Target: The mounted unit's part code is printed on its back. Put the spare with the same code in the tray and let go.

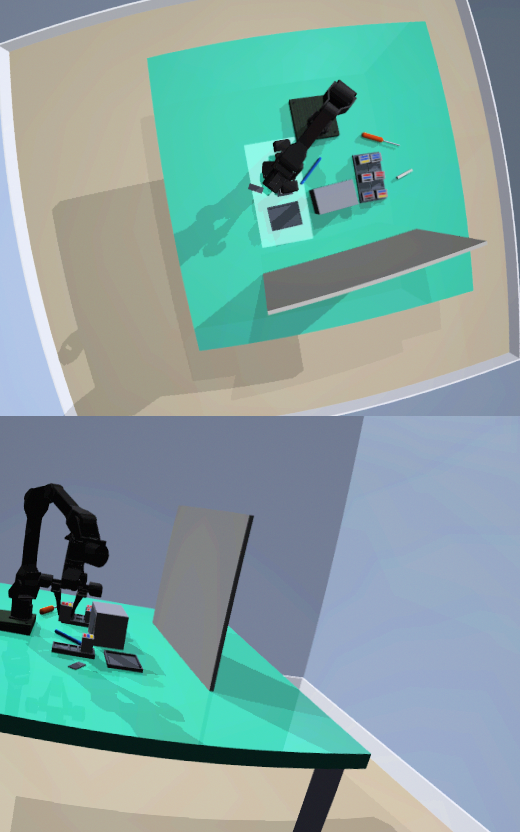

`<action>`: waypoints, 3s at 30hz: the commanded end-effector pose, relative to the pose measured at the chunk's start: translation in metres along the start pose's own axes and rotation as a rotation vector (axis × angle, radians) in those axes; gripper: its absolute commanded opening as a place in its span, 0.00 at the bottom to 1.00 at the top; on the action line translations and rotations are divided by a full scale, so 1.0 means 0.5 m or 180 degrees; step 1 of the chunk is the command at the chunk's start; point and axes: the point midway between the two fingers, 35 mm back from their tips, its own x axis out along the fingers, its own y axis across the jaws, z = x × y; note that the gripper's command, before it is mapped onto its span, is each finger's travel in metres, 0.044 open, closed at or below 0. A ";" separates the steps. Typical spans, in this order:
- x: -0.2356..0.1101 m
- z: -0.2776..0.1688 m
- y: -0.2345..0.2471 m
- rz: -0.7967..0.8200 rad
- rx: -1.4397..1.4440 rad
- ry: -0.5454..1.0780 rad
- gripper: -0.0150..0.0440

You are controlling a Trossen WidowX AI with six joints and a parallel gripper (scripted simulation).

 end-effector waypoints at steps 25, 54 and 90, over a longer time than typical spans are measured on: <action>-0.160 0.000 0.047 0.0071 -0.0074 -0.0069 0.25; -0.171 0.036 0.280 0.0084 -0.0033 -0.0062 0.25; -0.133 0.034 0.368 0.0074 -0.0009 -0.0035 0.25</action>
